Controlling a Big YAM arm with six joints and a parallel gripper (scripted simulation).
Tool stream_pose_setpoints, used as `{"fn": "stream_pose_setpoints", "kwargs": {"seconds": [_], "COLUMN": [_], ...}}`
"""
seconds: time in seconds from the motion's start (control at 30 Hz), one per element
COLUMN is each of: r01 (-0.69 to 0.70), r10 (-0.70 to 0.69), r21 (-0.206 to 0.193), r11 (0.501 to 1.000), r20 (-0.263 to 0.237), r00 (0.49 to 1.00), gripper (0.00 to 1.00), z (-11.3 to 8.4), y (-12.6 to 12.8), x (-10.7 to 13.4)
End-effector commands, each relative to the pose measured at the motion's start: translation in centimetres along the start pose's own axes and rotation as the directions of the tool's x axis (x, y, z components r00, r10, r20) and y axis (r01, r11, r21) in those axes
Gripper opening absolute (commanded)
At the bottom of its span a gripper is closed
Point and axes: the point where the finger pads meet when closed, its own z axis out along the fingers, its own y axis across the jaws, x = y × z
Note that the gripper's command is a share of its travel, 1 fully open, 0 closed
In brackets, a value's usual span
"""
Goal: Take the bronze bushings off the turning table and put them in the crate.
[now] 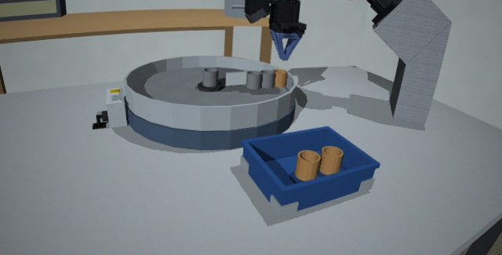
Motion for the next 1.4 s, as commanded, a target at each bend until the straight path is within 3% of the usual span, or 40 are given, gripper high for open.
{"fn": "stream_pose_setpoints", "kwargs": {"seconds": [0.0, 1.37], "r01": [-0.027, -0.025], "r10": [0.027, 0.025], "r21": [-0.002, 0.0], "r11": [1.0, 1.0], "r20": [0.029, 0.02], "r00": [0.999, 0.999], "gripper": [0.14, 0.14], "z": [-0.23, -0.11], "y": [0.15, 0.01], "x": [-1.48, -1.16]}}
